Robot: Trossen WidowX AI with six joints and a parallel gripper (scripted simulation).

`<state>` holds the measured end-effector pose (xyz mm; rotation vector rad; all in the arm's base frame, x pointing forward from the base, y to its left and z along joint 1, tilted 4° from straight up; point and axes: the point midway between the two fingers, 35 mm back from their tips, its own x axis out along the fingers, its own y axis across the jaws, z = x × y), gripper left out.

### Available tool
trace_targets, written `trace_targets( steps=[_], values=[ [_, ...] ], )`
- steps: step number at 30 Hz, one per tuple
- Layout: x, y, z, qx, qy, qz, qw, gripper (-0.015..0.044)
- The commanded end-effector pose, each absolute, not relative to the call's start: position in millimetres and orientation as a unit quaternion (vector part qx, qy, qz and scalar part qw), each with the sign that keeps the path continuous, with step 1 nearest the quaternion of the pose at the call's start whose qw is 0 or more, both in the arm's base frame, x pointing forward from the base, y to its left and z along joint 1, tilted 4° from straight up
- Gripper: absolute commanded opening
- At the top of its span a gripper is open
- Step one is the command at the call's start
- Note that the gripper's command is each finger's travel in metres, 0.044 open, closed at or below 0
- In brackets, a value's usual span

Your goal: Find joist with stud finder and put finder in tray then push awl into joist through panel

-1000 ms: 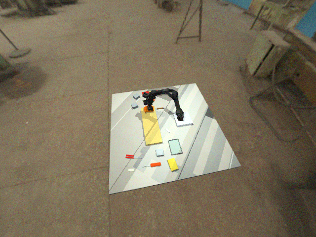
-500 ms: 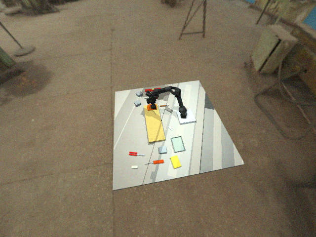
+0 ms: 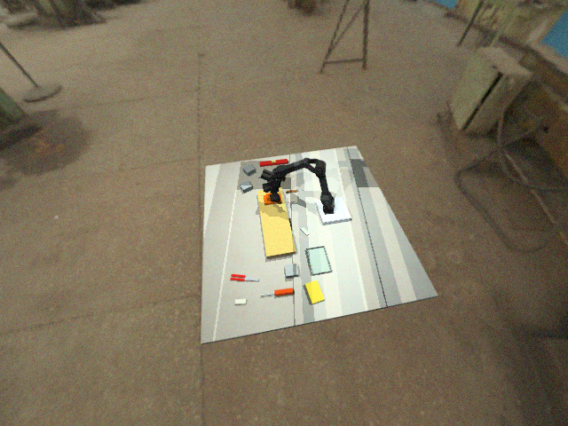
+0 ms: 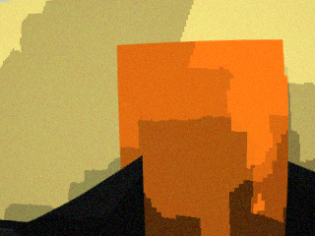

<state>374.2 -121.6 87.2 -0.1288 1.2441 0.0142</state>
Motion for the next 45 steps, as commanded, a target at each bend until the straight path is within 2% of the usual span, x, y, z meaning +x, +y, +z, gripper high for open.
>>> trace_targets(
  steps=[1,45],
  values=[
    [372,-103,86,-0.059,0.583,0.009,0.811,0.0],
    [359,42,74,-0.053,0.583,0.013,0.811,0.0]
  ],
)
